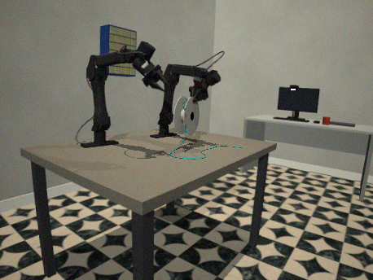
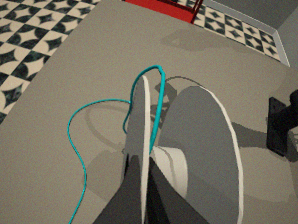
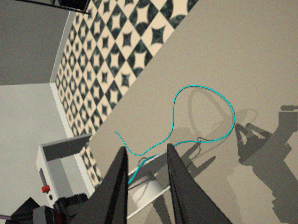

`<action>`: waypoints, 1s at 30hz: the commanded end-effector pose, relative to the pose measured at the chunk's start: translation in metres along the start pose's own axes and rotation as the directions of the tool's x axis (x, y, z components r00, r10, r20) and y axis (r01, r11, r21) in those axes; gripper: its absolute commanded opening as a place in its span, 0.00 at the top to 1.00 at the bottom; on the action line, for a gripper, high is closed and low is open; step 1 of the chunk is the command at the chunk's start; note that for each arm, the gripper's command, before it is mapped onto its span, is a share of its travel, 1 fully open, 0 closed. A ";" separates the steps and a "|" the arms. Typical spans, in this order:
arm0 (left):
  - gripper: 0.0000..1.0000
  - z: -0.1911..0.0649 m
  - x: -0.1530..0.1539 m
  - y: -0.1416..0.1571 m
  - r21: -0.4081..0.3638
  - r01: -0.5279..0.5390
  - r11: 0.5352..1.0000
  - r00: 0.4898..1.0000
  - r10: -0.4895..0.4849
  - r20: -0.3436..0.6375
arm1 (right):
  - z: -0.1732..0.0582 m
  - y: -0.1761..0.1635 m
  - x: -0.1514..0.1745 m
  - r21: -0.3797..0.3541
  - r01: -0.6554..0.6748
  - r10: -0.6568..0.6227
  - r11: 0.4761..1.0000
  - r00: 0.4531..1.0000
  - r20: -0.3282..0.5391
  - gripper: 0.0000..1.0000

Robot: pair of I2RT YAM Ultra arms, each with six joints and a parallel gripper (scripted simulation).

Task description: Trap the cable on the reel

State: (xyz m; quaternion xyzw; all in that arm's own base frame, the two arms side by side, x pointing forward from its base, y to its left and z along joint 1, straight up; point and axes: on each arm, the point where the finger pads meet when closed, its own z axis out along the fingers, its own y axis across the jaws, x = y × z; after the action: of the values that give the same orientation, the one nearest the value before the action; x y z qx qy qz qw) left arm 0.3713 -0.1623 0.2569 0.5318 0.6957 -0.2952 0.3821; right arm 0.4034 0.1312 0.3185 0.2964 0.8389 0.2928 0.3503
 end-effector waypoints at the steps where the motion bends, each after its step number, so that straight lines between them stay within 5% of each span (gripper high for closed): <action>1: 1.00 -0.014 -0.023 -0.004 0.008 -0.018 1.000 0.999 0.018 0.048 | -0.013 0.005 -0.021 -0.063 0.119 -0.113 0.991 0.989 0.096 0.70; 14: 1.00 -0.019 -0.031 -0.004 0.004 -0.024 1.000 0.998 0.024 0.051 | -0.038 -0.004 -0.058 -0.058 0.371 -0.338 0.927 0.893 0.297 0.70; 30: 1.00 -0.019 -0.033 -0.002 -0.005 -0.036 0.999 0.998 0.036 0.055 | -0.076 -0.019 -0.096 0.100 0.610 -0.568 0.786 0.648 0.508 0.70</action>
State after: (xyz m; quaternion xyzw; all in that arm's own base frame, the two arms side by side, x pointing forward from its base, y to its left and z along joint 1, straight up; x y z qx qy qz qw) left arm 0.3680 -0.1621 0.2701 0.5300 0.6985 -0.2985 0.3769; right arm 0.3986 0.0385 0.3688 0.0910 0.7795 0.1333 0.6053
